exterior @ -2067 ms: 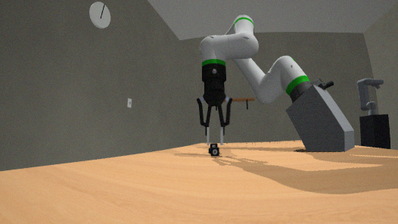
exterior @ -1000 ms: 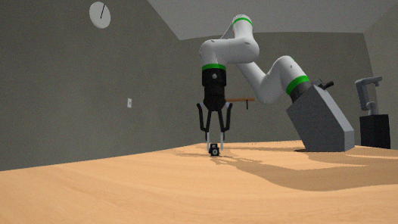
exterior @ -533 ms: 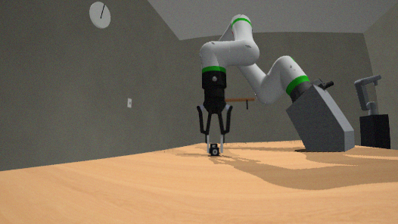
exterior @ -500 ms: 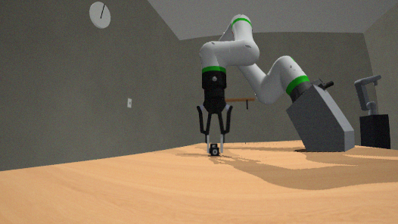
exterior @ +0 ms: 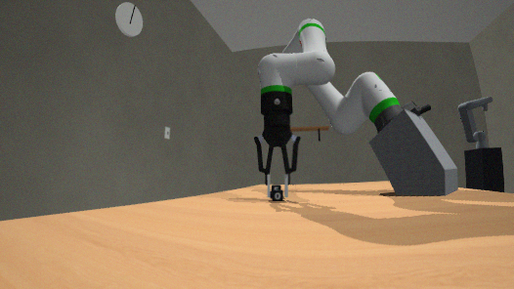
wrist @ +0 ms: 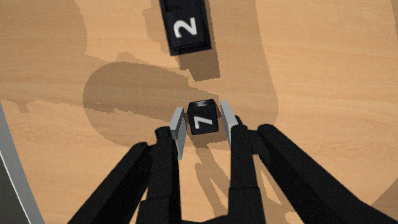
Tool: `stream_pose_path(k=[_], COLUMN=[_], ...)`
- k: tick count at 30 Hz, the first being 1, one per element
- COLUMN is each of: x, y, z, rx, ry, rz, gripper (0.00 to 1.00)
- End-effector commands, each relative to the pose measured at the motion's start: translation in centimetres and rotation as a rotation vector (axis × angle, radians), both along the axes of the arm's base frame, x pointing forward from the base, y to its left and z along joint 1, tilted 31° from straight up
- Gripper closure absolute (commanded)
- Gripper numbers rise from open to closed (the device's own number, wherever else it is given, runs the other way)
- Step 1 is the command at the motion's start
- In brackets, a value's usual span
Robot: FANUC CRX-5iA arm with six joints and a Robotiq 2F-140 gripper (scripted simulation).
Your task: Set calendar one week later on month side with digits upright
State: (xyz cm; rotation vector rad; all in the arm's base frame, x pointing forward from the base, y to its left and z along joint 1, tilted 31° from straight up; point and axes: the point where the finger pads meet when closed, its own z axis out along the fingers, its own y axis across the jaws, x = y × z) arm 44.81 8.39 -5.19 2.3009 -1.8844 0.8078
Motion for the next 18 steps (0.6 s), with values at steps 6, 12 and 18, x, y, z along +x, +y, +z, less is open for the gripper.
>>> stream_pose_path(k=[6, 12, 18], x=[0.0, 0.0, 0.0], y=[0.02, 0.02, 0.02], z=[0.01, 0.01, 0.01], rx=[0.0, 0.0, 0.0], ry=[0.0, 0.0, 0.0], rz=[0.0, 0.0, 0.0], gripper=[0.72, 0.72, 0.84])
